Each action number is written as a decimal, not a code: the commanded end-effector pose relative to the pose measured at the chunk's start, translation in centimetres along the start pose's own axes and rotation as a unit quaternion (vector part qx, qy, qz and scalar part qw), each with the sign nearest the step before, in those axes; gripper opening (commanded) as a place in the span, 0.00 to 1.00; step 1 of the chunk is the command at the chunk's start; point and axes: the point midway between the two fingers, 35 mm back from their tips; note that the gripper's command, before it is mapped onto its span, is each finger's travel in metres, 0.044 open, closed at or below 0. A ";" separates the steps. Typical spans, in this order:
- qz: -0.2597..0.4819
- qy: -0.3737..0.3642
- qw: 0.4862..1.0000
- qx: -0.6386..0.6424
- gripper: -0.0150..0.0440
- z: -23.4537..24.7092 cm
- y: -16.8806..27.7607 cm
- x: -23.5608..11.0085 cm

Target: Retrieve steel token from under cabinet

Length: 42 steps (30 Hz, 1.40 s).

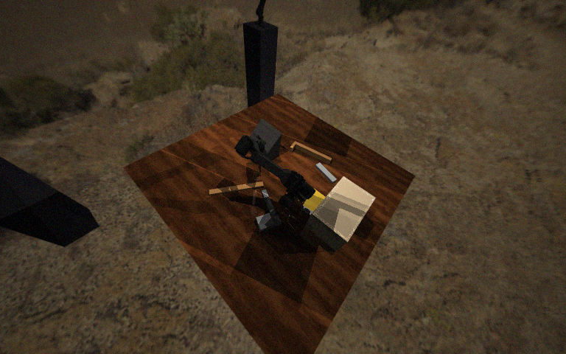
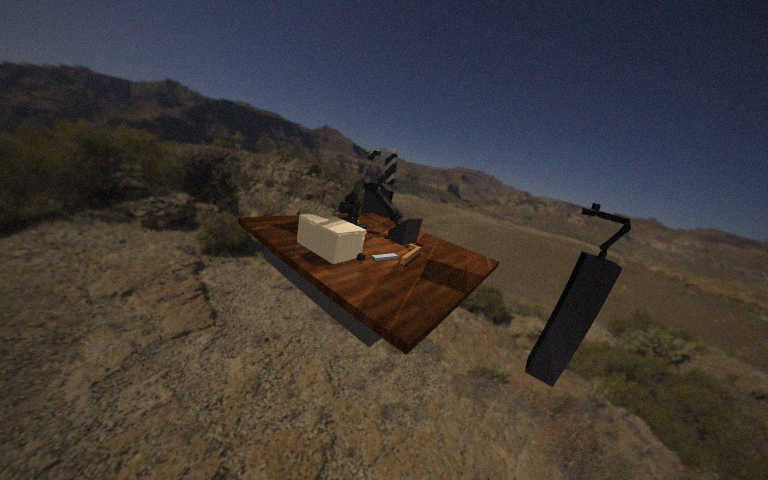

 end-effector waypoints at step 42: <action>-0.002 0.001 1.000 0.003 0.25 1.0 -3.1 0.2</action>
Point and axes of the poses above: the point midway between the two fingers, 35 mm back from their tips, its own x axis out along the fingers, its own z axis across the jaws, y = z × x, and after that the axes turned 11 degrees about -x, right-handed
